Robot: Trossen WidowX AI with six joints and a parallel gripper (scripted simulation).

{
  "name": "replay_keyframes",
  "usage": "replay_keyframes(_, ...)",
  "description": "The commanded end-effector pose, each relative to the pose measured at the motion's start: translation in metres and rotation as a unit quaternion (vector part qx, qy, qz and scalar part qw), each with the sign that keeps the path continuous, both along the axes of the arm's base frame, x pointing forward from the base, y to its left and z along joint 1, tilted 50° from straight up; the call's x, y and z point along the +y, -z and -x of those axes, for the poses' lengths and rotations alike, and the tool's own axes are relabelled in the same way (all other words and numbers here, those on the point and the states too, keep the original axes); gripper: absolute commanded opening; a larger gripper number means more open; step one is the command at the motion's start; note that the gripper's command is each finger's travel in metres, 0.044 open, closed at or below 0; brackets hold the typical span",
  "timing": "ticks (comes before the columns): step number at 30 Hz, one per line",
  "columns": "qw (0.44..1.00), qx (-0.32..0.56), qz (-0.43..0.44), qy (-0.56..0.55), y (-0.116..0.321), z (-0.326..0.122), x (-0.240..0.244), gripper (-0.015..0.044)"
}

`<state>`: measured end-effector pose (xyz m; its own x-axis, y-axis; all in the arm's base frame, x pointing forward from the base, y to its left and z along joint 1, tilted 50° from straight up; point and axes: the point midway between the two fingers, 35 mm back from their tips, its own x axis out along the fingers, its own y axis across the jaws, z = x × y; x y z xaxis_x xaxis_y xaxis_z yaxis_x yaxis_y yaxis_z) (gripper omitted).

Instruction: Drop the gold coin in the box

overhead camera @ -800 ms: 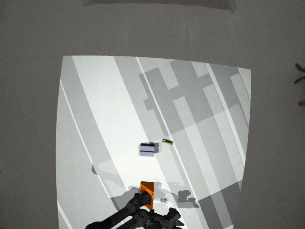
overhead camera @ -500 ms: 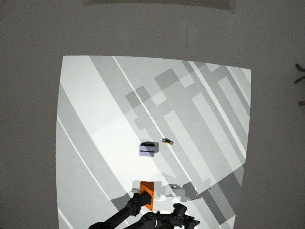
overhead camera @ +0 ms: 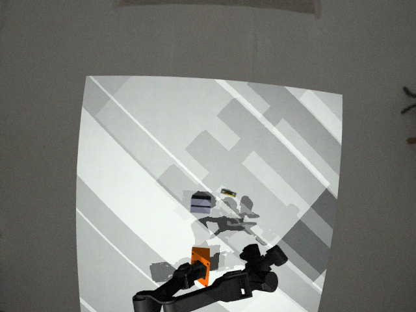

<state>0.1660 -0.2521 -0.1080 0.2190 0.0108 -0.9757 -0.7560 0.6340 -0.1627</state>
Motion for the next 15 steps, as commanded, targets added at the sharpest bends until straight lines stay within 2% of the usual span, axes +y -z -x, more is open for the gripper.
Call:
replay_keyframes(1, 0.988, -0.015, -0.109, -0.109, -0.008, -0.064, 0.036, 0.0161)
replay_keyframes(15, 0.906, -0.001, -0.328, -0.267, -0.059, -0.166, 0.146, 0.0161)
